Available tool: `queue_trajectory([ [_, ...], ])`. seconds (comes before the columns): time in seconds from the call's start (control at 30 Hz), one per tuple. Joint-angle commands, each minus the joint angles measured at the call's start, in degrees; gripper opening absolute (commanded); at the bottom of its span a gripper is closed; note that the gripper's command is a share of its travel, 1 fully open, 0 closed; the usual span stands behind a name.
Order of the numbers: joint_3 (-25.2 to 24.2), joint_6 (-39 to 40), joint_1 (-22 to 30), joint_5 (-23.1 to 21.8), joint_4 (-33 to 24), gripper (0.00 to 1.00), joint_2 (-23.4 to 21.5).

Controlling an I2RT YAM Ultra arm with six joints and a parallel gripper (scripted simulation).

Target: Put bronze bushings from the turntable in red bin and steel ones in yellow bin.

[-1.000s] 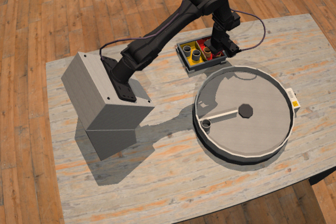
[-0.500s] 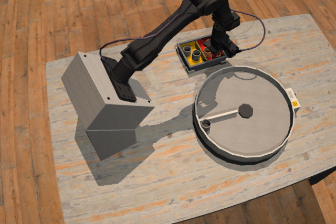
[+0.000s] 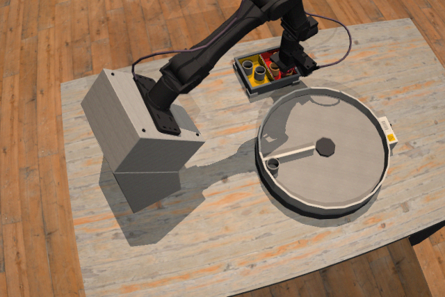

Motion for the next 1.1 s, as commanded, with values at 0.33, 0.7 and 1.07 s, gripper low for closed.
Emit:
queue_trajectory([
  [0.33,1.1,-0.3,-0.6,-0.2,0.0,0.0,-0.8],
  [0.7,1.1,-0.3,-0.6,-0.2,0.0,0.15,-0.8],
  [1.07,1.1,-0.3,-0.6,-0.2,0.0,0.15,-0.8],
])
